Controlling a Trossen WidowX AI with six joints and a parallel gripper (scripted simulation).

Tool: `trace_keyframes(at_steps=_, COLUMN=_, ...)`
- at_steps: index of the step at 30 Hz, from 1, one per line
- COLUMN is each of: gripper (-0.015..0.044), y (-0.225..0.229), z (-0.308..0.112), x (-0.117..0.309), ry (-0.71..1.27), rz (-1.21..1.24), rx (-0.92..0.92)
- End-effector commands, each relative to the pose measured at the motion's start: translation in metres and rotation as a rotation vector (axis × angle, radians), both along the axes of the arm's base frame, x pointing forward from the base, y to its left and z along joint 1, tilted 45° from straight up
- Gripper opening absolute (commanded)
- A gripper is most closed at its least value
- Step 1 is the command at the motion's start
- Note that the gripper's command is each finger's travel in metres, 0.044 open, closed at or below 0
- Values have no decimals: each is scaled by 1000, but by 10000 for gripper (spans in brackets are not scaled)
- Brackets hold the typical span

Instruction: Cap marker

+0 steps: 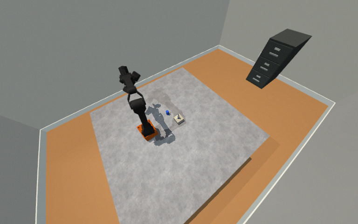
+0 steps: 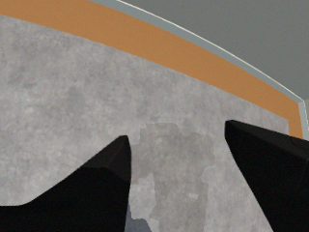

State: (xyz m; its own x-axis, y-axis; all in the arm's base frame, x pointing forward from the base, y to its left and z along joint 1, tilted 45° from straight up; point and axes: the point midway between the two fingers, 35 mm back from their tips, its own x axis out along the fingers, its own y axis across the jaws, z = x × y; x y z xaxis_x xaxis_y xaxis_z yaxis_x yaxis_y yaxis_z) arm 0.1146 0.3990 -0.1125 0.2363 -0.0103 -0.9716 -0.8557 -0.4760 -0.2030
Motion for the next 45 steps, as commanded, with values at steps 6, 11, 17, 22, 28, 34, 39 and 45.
trace_keyframes(at_steps=6, gripper=247, y=-116, z=23, x=97, ry=-147, rz=-746, rx=-111)
trace_keyframes(at_steps=11, gripper=247, y=-197, z=41, x=129, ry=-279, rz=-1179, rx=-182)
trace_keyframes(at_steps=17, gripper=247, y=-297, z=68, x=142, ry=-496, rz=-1670, rx=-275)
trace_keyframes(at_steps=22, gripper=247, y=-316, z=71, x=139, ry=-557, rz=-1779, rx=-299)
trace_keyframes(at_steps=28, gripper=247, y=-338, z=48, x=139, ry=-559, rz=-1779, rx=-300)
trace_keyframes(at_steps=34, gripper=247, y=-343, z=42, x=139, ry=-559, rz=-1779, rx=-300)
trace_keyframes(at_steps=39, gripper=247, y=-349, z=34, x=139, ry=-559, rz=-1779, rx=-300)
trace_keyframes(at_steps=45, gripper=247, y=-355, z=27, x=139, ry=-559, rz=-1779, rx=-300)
